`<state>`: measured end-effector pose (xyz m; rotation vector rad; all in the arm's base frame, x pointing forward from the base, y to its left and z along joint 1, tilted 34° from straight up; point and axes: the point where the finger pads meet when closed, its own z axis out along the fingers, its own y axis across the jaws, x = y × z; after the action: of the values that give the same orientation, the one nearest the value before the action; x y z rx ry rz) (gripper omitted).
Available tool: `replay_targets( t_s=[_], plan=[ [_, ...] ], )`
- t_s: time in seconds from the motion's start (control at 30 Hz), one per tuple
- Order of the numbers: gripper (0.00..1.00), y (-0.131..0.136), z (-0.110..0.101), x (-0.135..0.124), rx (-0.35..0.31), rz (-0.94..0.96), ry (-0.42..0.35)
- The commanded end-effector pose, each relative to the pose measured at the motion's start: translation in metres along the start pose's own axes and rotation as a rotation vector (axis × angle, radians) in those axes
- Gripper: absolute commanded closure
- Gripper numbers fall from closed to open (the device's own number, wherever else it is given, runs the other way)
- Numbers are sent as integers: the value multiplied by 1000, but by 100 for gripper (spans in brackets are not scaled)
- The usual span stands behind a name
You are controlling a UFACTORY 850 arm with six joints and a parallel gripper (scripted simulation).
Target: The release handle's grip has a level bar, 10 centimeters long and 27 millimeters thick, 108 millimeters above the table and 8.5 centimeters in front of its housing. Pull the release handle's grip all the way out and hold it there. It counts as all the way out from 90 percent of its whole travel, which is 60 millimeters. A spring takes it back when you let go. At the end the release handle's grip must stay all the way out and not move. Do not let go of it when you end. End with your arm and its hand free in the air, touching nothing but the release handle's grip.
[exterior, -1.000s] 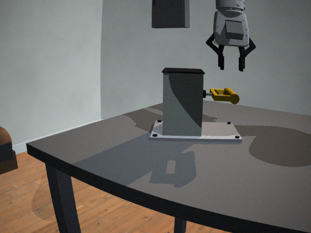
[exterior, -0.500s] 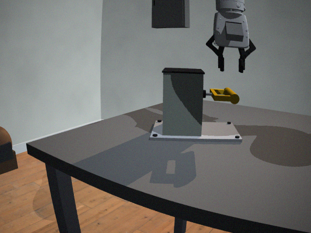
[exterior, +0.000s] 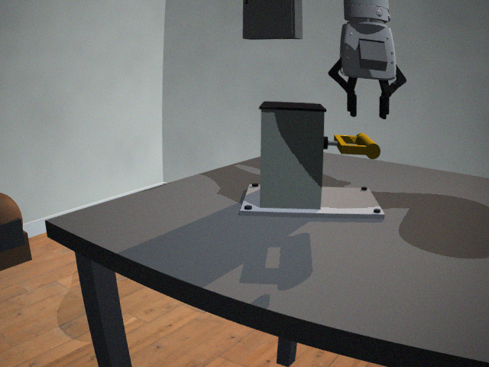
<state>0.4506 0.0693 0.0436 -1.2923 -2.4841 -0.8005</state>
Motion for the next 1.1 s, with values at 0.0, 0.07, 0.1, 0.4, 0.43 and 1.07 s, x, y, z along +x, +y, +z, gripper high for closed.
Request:
replay_targets(
  t_s=[0.0, 0.07, 0.1, 0.4, 0.43, 1.07],
  plan=[
    [45, 1, 5, -1, -2, 0, -1],
    [45, 1, 7, -1, -1, 0, -1],
    [45, 1, 9, -1, -2, 0, -1],
    [45, 1, 20, -1, -2, 0, -1],
    [45, 1, 20, -1, -2, 0, -1],
    [45, 1, 27, 0, -1, 0, -1]
  ],
)
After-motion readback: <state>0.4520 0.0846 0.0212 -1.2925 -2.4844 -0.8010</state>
